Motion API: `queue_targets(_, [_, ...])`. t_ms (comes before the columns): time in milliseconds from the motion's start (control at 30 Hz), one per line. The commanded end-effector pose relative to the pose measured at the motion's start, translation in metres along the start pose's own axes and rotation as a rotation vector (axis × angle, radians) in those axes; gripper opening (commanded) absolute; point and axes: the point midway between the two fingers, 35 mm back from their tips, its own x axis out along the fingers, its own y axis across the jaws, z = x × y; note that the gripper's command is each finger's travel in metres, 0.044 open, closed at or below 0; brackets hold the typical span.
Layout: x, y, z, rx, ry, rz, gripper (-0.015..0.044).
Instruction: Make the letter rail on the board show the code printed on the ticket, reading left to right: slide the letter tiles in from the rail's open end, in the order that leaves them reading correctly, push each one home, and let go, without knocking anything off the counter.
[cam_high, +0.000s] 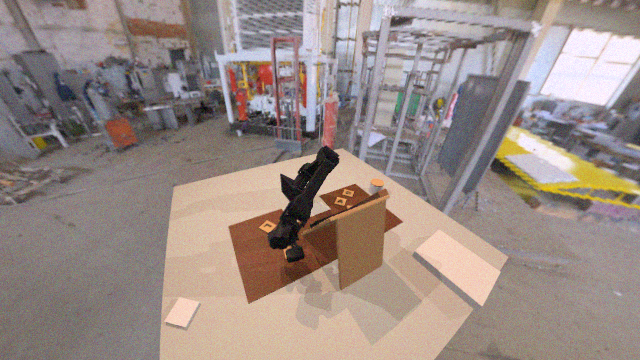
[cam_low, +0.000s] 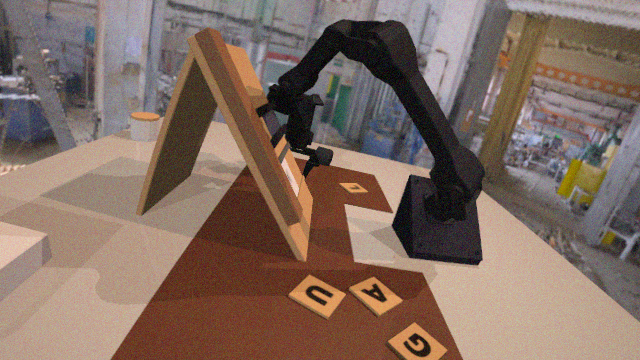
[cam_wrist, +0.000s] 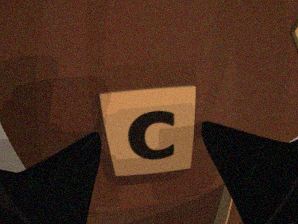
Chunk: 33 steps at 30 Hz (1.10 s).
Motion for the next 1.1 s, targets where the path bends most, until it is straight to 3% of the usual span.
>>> queue_targets(0, [0.000,0.000,0.000,0.004,0.003,0.003,0.0313])
queue_targets(433, [0.000,0.000,0.000,0.004,0.003,0.003,0.0227])
queue_targets(733, [-0.006,0.000,-0.001,0.004,0.003,0.003,0.0000])
queue_targets(1067, [-0.011,0.000,-0.002,0.004,0.003,0.003,0.0000])
